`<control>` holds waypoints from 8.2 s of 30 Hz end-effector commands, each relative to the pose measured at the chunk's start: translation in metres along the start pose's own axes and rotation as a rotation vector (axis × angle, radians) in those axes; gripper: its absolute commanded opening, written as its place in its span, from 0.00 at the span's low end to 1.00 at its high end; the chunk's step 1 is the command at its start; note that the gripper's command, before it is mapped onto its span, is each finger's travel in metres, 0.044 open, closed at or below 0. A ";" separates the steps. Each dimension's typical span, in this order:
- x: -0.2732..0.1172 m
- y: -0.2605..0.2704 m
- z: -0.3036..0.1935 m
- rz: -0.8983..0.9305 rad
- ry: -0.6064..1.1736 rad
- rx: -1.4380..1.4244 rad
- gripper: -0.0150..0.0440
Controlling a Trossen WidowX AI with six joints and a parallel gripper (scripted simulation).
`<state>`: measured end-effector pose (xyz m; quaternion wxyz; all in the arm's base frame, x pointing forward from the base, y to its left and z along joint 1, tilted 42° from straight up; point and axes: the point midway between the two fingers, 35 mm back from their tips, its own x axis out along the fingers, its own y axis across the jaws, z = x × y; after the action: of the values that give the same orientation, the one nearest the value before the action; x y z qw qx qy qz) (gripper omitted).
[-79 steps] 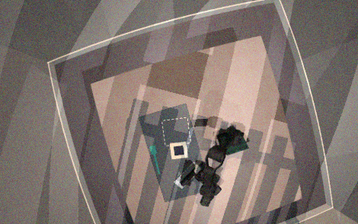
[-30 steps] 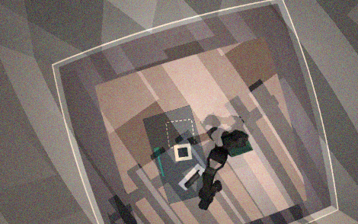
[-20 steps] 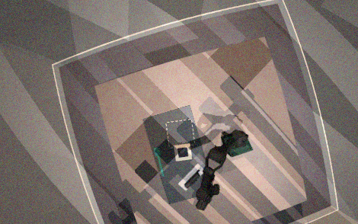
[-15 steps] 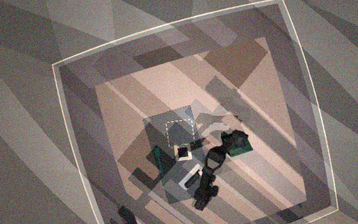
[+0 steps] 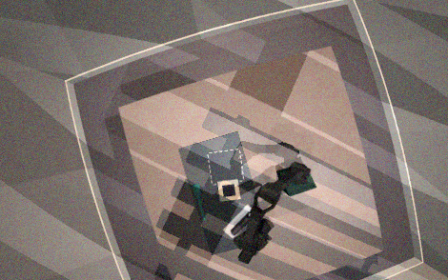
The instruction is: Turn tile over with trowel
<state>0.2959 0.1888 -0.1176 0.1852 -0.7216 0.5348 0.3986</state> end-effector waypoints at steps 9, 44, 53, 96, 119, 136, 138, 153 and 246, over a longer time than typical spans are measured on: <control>-0.002 -0.013 -0.010 0.001 0.008 0.399 0.71; -0.004 -0.041 -0.036 -0.009 0.018 1.340 0.71; 0.010 -0.041 -0.037 -0.009 0.018 1.340 0.71; 0.037 -0.040 -0.038 -0.010 0.020 1.340 0.47; 0.037 -0.040 -0.038 -0.016 0.018 1.915 0.47; 0.037 -0.040 -0.038 -0.022 0.014 2.410 0.47; 0.037 -0.040 -0.038 -0.023 0.014 2.469 0.47; 0.037 -0.040 -0.038 -0.024 0.013 2.540 0.71; 0.037 -0.039 -0.035 -0.025 0.012 2.638 0.47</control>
<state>0.3489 0.1565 -0.1294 0.7453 -0.0332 0.5294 -0.4039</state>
